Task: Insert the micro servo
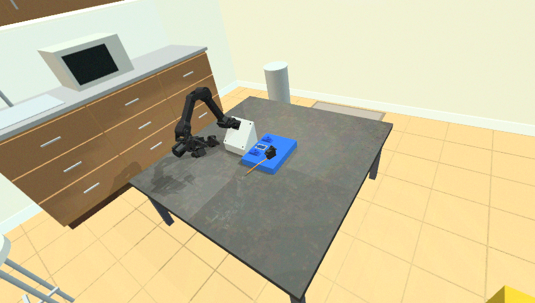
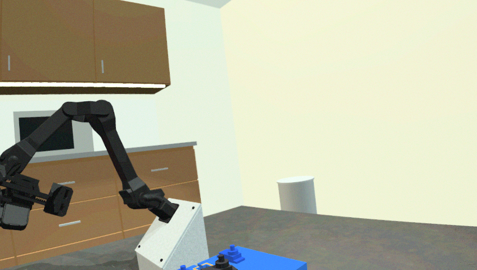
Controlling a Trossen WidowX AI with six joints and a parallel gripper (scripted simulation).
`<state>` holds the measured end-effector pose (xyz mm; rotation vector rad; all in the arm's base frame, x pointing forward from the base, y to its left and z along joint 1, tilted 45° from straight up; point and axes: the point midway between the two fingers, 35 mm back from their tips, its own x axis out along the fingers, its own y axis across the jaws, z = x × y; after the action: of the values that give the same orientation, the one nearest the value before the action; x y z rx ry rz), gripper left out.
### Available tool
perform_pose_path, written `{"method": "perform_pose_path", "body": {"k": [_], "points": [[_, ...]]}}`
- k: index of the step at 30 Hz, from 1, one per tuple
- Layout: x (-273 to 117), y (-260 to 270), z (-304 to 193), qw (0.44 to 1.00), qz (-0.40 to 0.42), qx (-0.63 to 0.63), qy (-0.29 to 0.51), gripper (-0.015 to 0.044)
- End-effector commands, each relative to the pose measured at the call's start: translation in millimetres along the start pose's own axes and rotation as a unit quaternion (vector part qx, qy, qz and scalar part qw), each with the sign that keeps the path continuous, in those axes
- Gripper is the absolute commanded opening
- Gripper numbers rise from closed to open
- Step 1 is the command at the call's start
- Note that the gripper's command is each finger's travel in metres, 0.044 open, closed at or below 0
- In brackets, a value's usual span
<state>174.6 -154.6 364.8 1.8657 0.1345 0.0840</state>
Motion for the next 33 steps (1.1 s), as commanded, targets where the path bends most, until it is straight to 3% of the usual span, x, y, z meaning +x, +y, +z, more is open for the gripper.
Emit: {"method": "perform_pose_path", "body": {"k": [1, 33], "points": [[0, 0, 0, 1.0, -0.001, -0.001, 0.0, 0.0426], [63, -86, 44, 0.962, -0.221, -0.163, 0.012, 0.044]]}}
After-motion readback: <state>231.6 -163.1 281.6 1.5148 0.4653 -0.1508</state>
